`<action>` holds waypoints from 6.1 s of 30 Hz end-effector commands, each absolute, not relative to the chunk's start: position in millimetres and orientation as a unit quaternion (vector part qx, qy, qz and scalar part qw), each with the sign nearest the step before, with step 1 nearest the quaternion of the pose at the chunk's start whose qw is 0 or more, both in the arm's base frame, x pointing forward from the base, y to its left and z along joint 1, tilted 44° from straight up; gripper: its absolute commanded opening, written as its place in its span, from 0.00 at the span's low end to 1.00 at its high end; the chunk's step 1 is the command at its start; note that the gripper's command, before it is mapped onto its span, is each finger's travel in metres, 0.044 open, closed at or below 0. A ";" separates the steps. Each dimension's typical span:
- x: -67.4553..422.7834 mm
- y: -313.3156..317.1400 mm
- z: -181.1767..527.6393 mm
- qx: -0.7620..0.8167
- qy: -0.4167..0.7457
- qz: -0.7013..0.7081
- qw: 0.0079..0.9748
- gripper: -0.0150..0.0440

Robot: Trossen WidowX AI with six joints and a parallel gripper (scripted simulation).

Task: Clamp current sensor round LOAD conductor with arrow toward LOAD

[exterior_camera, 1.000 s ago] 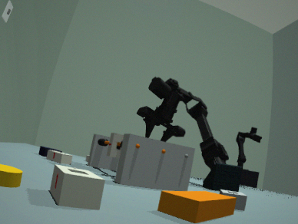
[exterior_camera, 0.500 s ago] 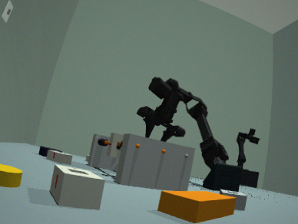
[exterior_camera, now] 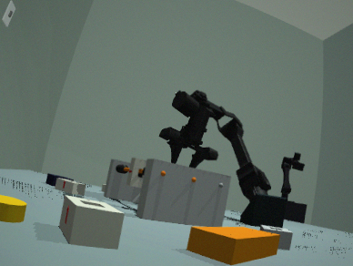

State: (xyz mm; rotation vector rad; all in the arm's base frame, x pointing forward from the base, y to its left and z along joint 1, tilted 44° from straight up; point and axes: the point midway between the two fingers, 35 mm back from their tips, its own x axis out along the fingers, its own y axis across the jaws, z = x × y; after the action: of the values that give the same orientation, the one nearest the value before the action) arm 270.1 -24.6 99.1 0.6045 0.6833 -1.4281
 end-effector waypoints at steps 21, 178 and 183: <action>278.4 -26.7 97.0 0.248 0.317 -0.672 0.622 0.83; 276.5 -56.3 65.8 0.281 0.288 -0.607 0.686 0.25; 276.5 -56.3 65.8 0.281 0.288 -0.607 0.686 0.25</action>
State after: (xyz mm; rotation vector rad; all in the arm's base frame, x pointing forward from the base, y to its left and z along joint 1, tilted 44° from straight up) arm 273.2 -52.9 56.7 0.6392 0.6857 -1.3665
